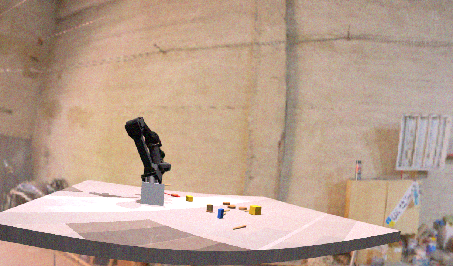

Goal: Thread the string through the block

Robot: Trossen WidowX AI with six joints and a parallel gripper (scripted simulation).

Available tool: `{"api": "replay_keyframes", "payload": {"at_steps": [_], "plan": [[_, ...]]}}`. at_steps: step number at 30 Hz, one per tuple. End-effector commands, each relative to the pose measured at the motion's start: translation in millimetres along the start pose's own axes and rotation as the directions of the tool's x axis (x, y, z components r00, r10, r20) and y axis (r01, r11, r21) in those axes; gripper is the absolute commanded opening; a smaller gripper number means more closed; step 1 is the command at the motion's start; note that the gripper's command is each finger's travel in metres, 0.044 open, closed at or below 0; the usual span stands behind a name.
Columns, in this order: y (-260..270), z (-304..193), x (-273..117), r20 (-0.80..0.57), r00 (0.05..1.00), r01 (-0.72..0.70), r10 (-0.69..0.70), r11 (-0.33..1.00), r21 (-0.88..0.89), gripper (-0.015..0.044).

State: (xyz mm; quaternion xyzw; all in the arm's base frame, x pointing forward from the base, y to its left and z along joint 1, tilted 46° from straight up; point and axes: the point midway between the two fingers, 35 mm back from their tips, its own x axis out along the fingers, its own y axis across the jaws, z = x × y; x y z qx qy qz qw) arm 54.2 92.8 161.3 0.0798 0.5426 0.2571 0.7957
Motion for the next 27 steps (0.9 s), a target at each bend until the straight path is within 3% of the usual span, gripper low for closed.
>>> {"api": "replay_keyframes", "payload": {"at_steps": [1,27], "plan": [[-0.7,-1.8,2.2,-0.027,1.0,0.006,-0.006,1.0,-0.005,0.0],[-1.5,-4.6,10.7,-0.141,0.99,-0.017,0.021,1.0,0.026,0.0]]}}
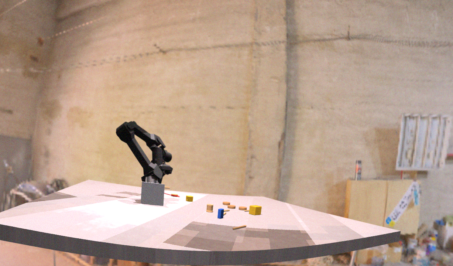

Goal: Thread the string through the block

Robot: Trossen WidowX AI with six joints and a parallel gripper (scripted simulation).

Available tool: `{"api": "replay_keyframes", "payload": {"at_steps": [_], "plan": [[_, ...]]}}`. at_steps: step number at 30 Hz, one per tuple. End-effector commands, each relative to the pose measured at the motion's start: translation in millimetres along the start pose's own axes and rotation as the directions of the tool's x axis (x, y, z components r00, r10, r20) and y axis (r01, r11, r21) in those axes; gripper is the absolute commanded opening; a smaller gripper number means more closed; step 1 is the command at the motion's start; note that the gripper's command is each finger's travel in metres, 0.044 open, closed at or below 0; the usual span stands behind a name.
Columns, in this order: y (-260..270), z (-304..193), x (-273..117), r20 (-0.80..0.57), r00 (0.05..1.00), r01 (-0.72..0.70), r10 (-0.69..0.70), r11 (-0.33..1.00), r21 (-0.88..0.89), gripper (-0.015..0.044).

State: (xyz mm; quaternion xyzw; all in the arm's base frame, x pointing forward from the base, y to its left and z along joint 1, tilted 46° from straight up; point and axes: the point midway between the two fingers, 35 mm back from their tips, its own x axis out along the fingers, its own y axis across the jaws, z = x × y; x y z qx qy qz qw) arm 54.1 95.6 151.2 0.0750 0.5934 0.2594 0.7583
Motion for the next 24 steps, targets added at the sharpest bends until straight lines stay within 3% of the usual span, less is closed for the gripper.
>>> {"api": "replay_keyframes", "payload": {"at_steps": [1,24], "plan": [[0.2,-0.7,1.4,-0.021,1.0,-0.012,0.012,1.0,0.004,0.0],[5.5,4.2,4.0,-0.067,0.99,-0.123,0.126,0.991,0.053,0.0]]}}
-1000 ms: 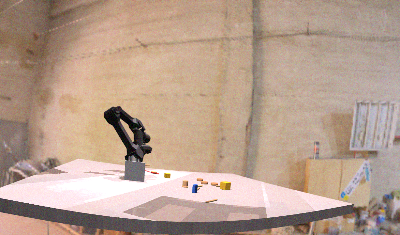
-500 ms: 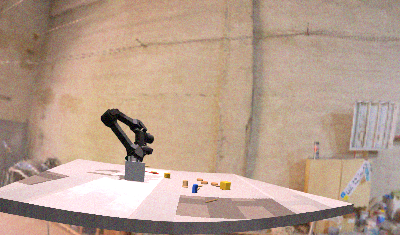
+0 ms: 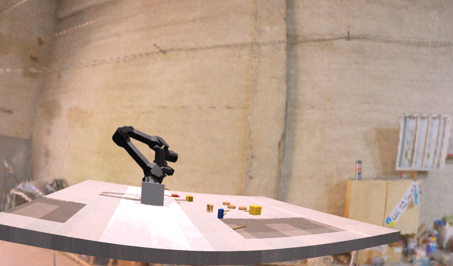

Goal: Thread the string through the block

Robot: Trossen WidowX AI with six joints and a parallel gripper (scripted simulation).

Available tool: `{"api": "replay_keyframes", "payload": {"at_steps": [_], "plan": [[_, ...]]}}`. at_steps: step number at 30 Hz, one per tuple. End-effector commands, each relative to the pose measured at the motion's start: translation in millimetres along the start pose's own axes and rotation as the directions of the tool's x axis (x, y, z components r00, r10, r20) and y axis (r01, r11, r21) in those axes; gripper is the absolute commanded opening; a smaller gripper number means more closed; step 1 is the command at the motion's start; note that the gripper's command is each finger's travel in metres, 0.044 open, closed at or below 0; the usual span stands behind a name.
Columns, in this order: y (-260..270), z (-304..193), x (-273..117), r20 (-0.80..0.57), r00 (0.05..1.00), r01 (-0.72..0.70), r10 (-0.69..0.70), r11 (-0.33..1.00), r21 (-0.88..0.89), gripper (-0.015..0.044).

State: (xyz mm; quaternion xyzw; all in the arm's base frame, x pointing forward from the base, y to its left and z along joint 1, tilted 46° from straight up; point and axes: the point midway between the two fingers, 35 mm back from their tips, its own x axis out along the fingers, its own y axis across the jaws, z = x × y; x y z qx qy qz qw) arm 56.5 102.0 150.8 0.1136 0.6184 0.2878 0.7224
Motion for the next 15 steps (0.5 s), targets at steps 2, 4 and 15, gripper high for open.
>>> {"api": "replay_keyframes", "payload": {"at_steps": [2,4,15], "plan": [[1.6,1.6,0.2,-0.006,0.999,-0.033,0.034,0.999,0.009,0.0],[2.3,2.6,0.2,-0.005,0.999,-0.046,0.046,0.999,0.013,0.0],[5.9,9.4,-1.2,0.012,0.993,-0.122,0.121,0.992,0.033,0.0]]}}
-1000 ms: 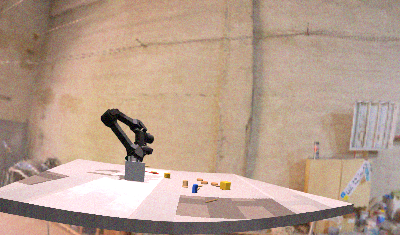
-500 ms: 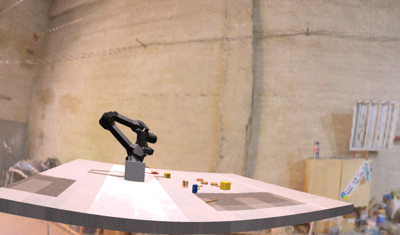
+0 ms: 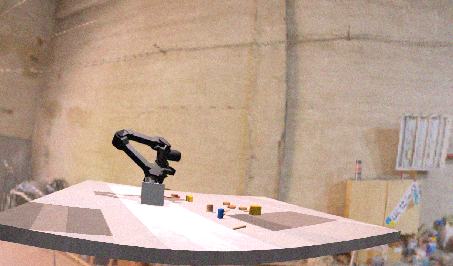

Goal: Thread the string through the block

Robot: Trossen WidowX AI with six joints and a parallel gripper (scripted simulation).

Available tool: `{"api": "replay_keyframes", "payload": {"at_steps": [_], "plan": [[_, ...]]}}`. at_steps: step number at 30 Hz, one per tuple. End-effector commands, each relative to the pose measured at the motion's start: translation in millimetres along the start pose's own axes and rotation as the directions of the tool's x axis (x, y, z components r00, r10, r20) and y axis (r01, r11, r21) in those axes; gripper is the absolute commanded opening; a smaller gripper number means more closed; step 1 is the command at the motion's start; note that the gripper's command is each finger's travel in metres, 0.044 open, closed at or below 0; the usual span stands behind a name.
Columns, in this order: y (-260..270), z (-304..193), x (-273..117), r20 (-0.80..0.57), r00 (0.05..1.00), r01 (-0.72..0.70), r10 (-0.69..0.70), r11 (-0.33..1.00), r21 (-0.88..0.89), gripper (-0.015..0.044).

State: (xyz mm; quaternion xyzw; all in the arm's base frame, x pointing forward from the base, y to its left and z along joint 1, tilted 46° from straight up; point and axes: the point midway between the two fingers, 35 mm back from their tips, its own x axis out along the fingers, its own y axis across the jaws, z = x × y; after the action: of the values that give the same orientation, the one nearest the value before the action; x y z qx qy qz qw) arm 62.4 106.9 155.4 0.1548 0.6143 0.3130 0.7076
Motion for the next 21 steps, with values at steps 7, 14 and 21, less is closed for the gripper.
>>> {"api": "replay_keyframes", "payload": {"at_steps": [7,14,21], "plan": [[4,8,-2,0.027,0.997,-0.076,0.076,0.997,0.016,0.0],[5,11,-3,0.042,0.994,-0.102,0.101,0.995,0.021,0.0],[0,15,2,0.042,0.994,-0.102,0.101,0.995,0.021,0.0]]}}
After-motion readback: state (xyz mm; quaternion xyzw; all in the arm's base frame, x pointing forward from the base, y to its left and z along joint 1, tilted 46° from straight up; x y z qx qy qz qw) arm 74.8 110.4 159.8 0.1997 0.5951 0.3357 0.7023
